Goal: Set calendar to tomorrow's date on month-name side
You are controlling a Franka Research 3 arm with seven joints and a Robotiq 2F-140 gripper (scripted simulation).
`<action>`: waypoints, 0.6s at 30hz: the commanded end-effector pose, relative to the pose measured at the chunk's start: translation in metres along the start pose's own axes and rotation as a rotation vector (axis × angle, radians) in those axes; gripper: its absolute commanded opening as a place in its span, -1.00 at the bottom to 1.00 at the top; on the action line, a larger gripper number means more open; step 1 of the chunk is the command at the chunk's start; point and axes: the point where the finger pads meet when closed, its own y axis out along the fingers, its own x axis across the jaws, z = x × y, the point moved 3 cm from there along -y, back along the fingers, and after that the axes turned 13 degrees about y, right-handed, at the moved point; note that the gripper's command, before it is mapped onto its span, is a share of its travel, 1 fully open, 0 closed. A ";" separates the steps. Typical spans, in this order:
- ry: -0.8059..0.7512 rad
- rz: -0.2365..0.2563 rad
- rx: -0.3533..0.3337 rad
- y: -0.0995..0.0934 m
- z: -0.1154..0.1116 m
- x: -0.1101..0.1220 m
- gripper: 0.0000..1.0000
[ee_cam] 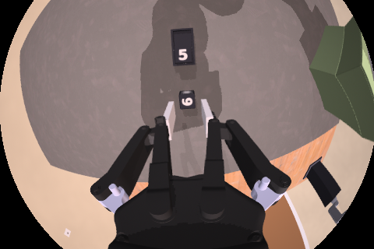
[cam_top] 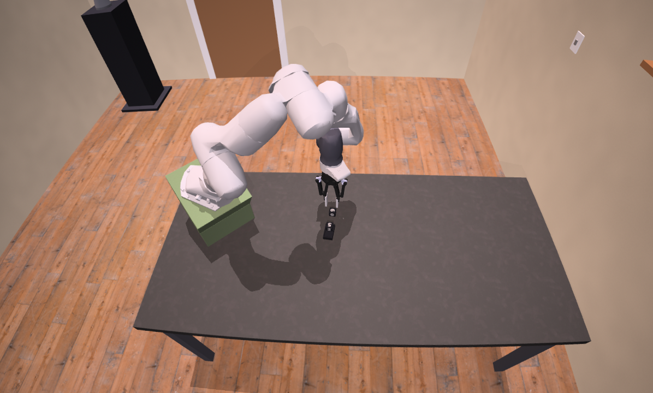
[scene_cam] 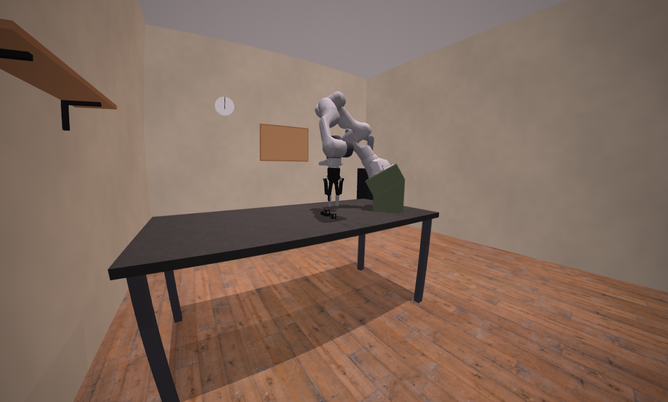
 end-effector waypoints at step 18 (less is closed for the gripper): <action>0.006 0.001 -0.009 0.028 -0.004 -0.001 -0.44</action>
